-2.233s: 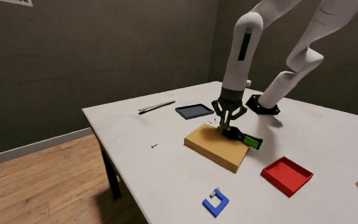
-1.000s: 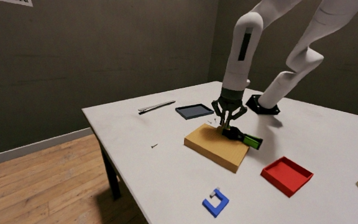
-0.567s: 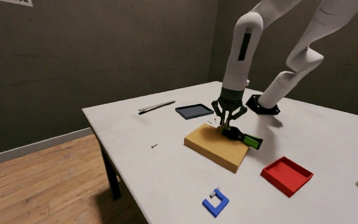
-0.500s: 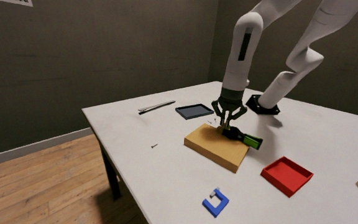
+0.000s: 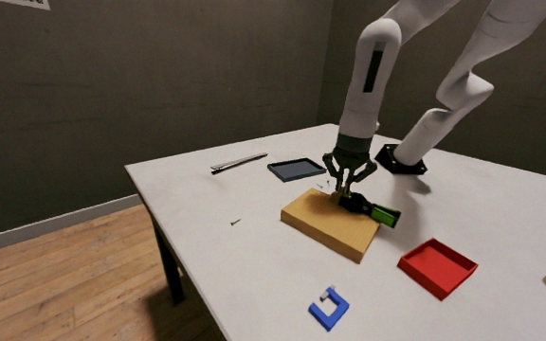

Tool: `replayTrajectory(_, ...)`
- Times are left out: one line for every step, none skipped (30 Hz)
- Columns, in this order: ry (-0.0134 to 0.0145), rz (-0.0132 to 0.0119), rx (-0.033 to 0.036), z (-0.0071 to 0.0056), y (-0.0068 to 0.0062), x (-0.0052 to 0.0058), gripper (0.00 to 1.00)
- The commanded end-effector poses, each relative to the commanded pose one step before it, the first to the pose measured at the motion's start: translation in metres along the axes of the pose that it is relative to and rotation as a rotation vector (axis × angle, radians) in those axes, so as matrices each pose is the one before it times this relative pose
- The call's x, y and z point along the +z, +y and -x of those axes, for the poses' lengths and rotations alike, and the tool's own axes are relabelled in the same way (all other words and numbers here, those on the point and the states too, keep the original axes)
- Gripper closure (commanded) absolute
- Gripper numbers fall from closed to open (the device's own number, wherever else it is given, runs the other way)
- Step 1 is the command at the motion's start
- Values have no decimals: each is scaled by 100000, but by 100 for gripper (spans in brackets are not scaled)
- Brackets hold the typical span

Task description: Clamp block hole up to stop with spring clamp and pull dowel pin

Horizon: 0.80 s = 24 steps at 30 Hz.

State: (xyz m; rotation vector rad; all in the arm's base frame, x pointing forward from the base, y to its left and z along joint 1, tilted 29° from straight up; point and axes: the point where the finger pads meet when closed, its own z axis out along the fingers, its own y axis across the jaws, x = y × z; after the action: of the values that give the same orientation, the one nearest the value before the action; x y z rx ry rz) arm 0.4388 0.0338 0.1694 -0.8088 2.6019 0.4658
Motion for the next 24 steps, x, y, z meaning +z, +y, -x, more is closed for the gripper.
replayTrajectory(-295,-400,-1454,87,-88,-70,90)
replayTrajectory(0,0,0,0,0,0,90)
replayTrajectory(0,0,0,0,0,0,90)
replayTrajectory(-1,-1,-255,1,-1,0,90)
replayTrajectory(-1,-1,-256,1,-1,0,90)
replayTrajectory(-1,-1,-257,1,-1,0,90)
replayTrajectory(-1,-1,-259,1,-1,0,90)
replayTrajectory(-1,-1,-260,1,-1,0,90)
replayTrajectory(-1,-1,-261,1,-1,0,90)
replayTrajectory(-1,-1,-262,1,-1,0,90)
replayTrajectory(-1,-1,-263,0,0,0,90)
replayTrajectory(0,0,-264,0,0,0,90)
replayTrajectory(0,0,-265,0,0,0,90)
replayTrajectory(0,0,-267,0,0,0,90)
replayTrajectory(0,0,-268,0,0,0,90)
replayTrajectory(0,0,-269,0,0,0,90)
replayTrajectory(0,0,-271,0,0,0,90)
replayTrajectory(0,0,-272,0,0,0,90)
replayTrajectory(0,0,0,0,0,0,90)
replayTrajectory(0,0,0,0,0,0,90)
replayTrajectory(0,0,-273,0,0,0,90)
replayTrajectory(0,0,-274,0,0,0,90)
replayTrajectory(0,0,-276,0,0,0,90)
replayTrajectory(0,0,-277,0,0,0,90)
